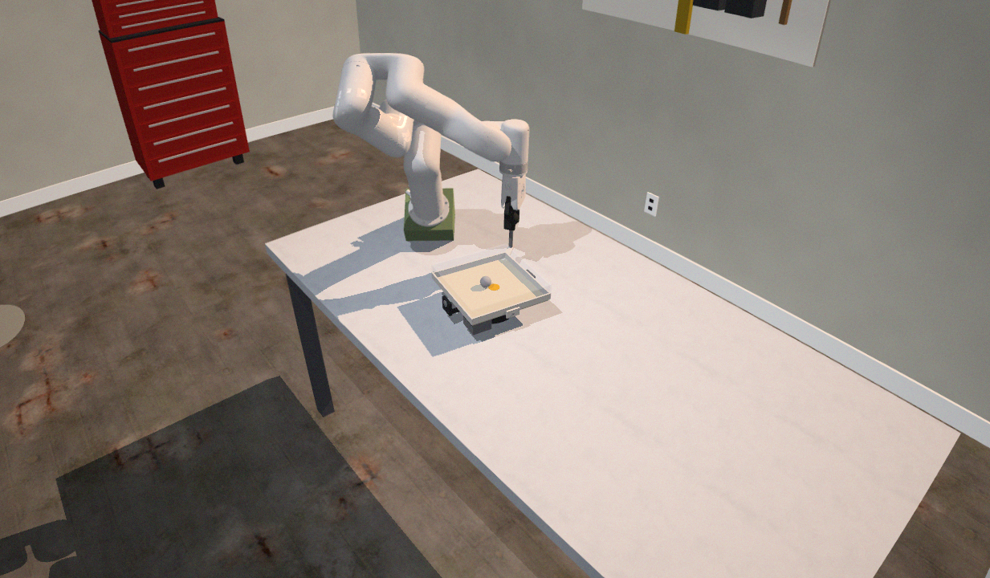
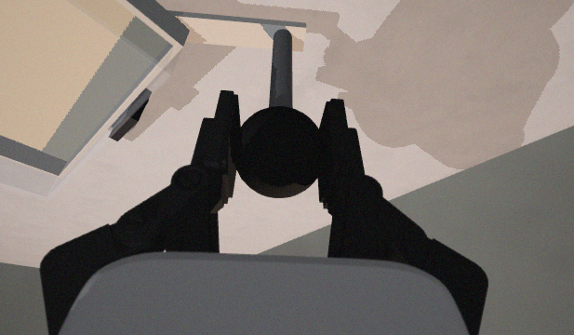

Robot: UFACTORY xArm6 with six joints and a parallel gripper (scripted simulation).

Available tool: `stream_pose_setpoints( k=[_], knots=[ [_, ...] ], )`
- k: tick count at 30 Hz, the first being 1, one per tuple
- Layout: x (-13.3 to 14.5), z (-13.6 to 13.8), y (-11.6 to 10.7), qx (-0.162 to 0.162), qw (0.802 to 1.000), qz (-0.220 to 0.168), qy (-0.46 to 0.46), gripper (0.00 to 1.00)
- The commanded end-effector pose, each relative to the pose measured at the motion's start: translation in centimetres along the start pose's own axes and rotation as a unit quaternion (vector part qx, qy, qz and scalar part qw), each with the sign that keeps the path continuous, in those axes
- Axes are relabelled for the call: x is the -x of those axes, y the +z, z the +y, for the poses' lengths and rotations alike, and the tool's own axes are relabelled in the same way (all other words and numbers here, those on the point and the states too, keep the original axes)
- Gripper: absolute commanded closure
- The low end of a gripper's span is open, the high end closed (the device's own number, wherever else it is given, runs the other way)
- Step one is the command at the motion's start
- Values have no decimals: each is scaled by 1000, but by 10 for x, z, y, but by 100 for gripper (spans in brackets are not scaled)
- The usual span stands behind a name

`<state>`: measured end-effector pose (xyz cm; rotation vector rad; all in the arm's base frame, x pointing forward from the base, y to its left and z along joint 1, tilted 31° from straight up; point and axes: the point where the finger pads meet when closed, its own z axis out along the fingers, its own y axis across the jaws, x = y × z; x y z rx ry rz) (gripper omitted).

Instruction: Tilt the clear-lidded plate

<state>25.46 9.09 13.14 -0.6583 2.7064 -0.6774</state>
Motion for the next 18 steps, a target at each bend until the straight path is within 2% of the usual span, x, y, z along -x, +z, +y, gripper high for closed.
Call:
stream_pose_setpoints(
  k=[1,18],
  knots=[
    [2,0,-2,1,1000,-2,1,100],
    [-2,0,-1,1,1000,-2,1,100]
  ],
)
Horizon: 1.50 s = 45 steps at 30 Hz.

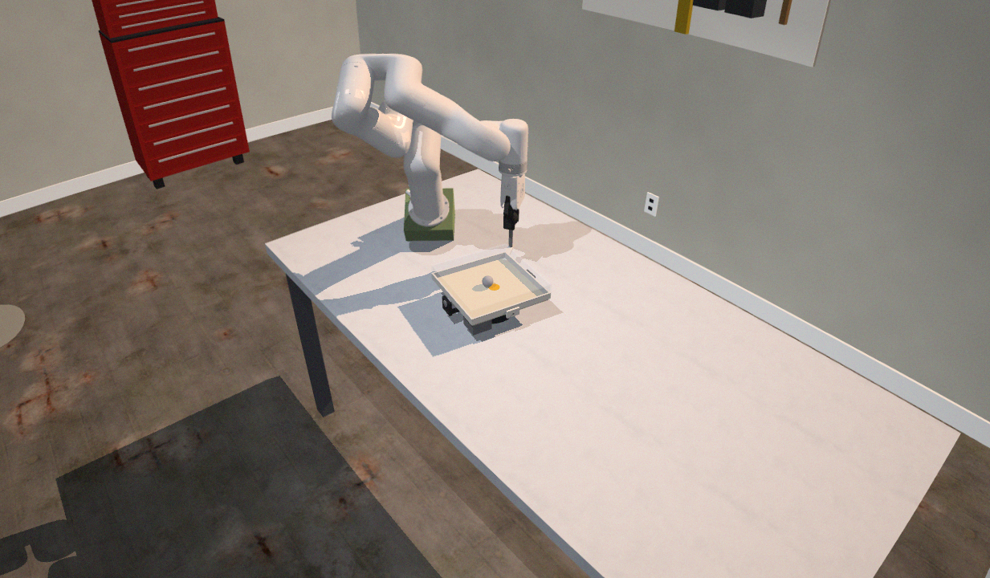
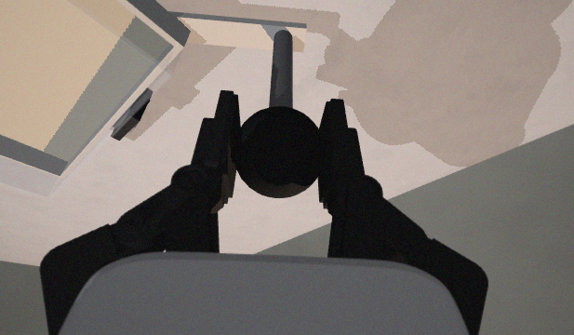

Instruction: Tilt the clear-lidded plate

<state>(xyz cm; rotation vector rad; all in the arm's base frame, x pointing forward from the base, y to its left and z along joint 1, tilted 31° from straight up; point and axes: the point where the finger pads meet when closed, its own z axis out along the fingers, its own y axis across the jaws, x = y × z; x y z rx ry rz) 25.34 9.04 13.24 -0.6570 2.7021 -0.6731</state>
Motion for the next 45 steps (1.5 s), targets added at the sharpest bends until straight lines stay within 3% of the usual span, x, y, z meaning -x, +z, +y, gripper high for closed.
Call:
stream_pose_setpoints(
  k=[1,45],
  knots=[
    [-1,0,0,0,1000,1,0,100],
    [2,-1,-3,0,1000,1,0,100]
  ],
)
